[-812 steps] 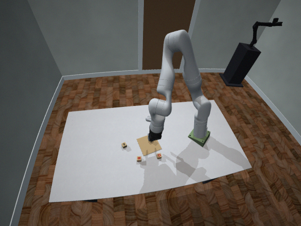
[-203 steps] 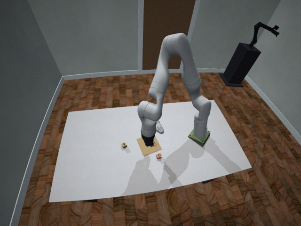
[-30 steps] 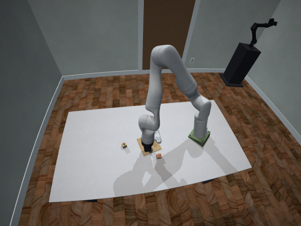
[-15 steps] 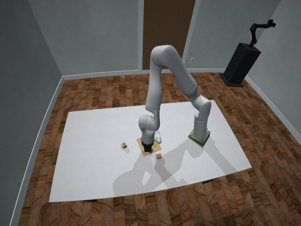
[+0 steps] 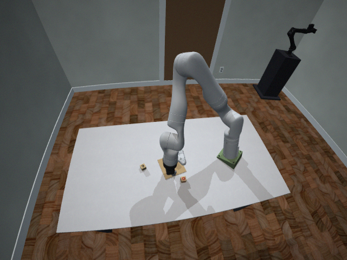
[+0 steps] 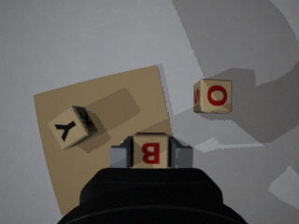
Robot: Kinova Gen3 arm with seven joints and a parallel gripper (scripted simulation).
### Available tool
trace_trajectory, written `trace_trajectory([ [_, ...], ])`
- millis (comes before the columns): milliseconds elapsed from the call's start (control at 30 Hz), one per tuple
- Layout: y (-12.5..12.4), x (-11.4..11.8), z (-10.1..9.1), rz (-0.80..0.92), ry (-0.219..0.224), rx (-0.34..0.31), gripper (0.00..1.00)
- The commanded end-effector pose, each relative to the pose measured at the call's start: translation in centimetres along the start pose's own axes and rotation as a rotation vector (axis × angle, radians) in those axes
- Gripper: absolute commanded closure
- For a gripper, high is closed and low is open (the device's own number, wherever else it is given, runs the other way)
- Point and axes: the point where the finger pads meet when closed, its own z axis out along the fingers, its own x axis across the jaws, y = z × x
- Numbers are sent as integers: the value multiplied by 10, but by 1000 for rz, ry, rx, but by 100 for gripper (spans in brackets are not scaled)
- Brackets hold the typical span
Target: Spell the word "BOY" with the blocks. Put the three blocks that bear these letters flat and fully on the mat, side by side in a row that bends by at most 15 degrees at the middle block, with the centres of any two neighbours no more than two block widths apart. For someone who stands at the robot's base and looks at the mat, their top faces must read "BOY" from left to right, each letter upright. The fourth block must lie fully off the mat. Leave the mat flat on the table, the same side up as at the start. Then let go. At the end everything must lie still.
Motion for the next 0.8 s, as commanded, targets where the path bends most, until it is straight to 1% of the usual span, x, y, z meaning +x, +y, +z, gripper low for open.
trace_trajectory([
  [0, 1, 0, -1, 0, 1, -2, 43],
  [400, 1, 0, -1, 0, 1, -2, 43],
  [433, 1, 0, -1, 0, 1, -2, 37],
  [500, 1, 0, -1, 0, 1, -2, 37],
  [533, 1, 0, -1, 0, 1, -2, 31],
  [600, 1, 0, -1, 0, 1, -2, 31],
  [633, 1, 0, -1, 0, 1, -2, 25],
  [700, 1, 0, -1, 0, 1, -2, 25],
  [733, 1, 0, -1, 0, 1, -2, 19],
  [767, 1, 0, -1, 0, 1, -2, 19],
])
